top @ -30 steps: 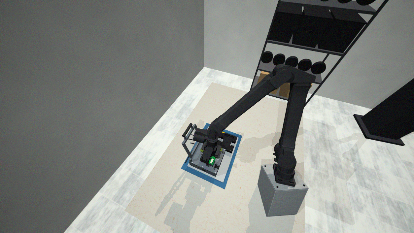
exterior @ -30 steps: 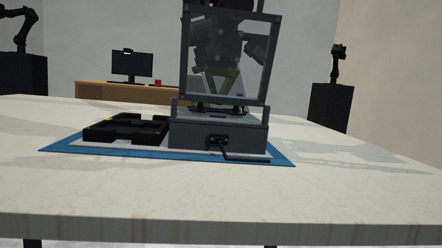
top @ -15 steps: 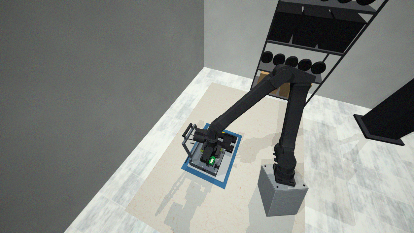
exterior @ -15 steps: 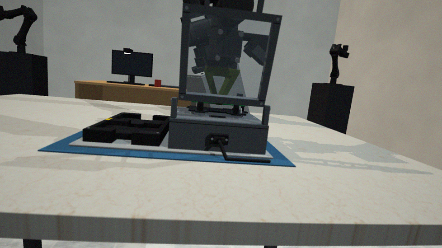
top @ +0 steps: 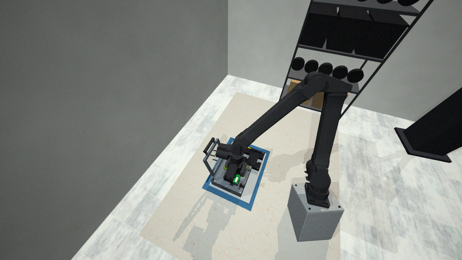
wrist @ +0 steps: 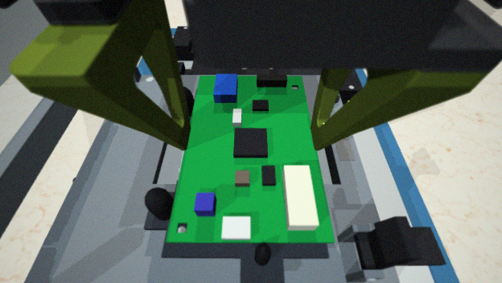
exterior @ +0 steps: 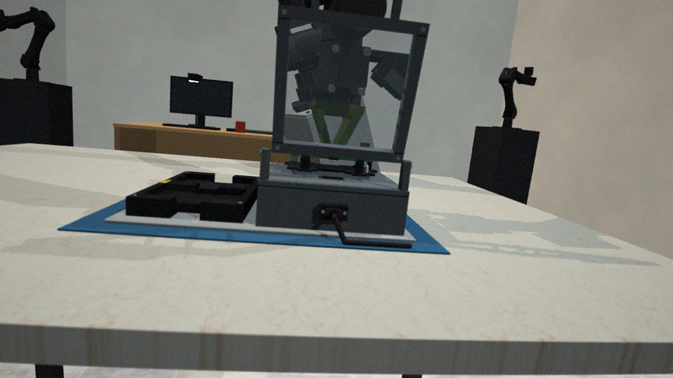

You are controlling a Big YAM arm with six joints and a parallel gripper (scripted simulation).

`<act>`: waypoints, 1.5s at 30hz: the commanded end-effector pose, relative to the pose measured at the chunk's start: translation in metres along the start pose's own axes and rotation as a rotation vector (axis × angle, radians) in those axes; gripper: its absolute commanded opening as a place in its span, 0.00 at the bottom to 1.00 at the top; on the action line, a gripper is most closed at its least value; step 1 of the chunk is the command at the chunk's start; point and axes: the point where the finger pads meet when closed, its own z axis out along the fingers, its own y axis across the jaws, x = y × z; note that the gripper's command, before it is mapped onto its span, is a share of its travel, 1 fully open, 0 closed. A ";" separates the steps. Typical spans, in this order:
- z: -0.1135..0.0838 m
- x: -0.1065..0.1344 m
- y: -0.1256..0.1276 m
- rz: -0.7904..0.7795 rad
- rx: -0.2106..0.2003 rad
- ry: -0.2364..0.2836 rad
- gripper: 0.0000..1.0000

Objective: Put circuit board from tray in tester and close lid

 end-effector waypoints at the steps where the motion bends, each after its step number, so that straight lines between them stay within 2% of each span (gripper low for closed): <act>1: 0.003 0.004 -0.007 0.006 0.010 -0.004 0.72; 45: 0.002 0.005 -0.010 0.009 0.014 -0.005 0.72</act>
